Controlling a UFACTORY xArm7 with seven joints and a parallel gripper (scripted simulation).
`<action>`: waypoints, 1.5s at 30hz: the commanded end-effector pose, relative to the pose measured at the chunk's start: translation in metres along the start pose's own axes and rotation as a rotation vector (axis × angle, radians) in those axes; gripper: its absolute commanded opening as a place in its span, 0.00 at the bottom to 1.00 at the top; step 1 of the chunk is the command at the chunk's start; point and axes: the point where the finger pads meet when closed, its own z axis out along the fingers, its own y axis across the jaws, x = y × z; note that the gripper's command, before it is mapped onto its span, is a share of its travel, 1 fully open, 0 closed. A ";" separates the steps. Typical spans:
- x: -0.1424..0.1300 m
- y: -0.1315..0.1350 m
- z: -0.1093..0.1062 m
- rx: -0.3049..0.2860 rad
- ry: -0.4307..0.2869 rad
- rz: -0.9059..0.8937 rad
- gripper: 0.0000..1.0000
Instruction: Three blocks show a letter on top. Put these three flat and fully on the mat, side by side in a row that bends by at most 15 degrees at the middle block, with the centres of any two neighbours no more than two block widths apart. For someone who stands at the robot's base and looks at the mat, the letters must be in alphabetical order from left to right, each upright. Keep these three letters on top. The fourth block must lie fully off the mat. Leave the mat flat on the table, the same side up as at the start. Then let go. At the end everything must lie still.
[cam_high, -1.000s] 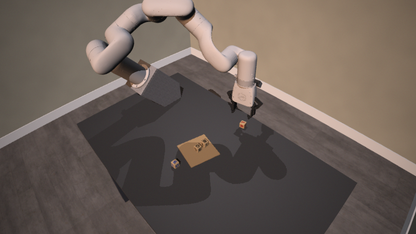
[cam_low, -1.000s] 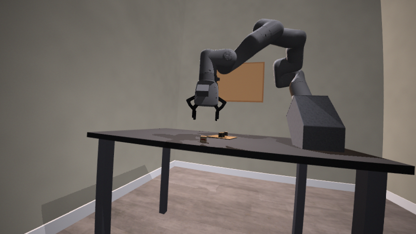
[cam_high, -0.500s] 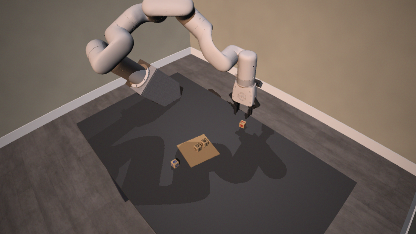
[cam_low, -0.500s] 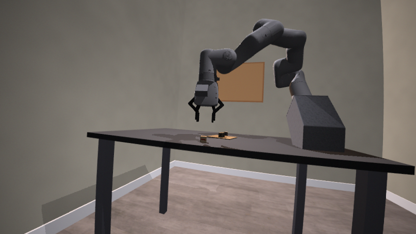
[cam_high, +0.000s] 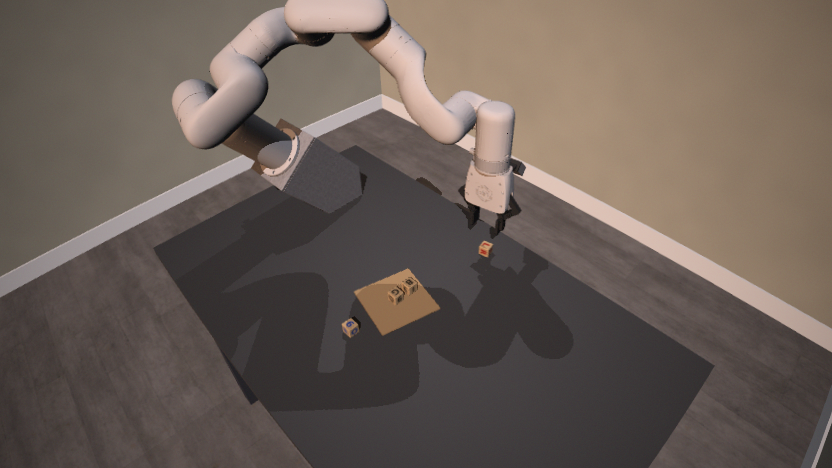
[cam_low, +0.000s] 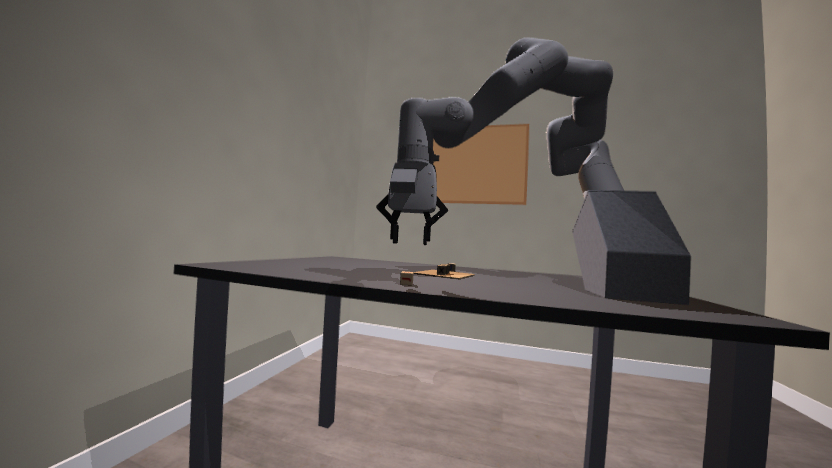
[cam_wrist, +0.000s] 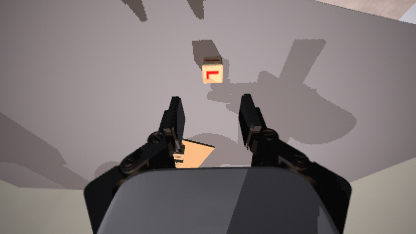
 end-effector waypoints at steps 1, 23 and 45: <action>0.001 0.002 -0.003 -0.005 0.002 0.000 0.63; 0.001 0.002 0.001 -0.005 0.002 0.000 0.63; 0.001 0.002 0.029 -0.004 0.002 0.000 0.63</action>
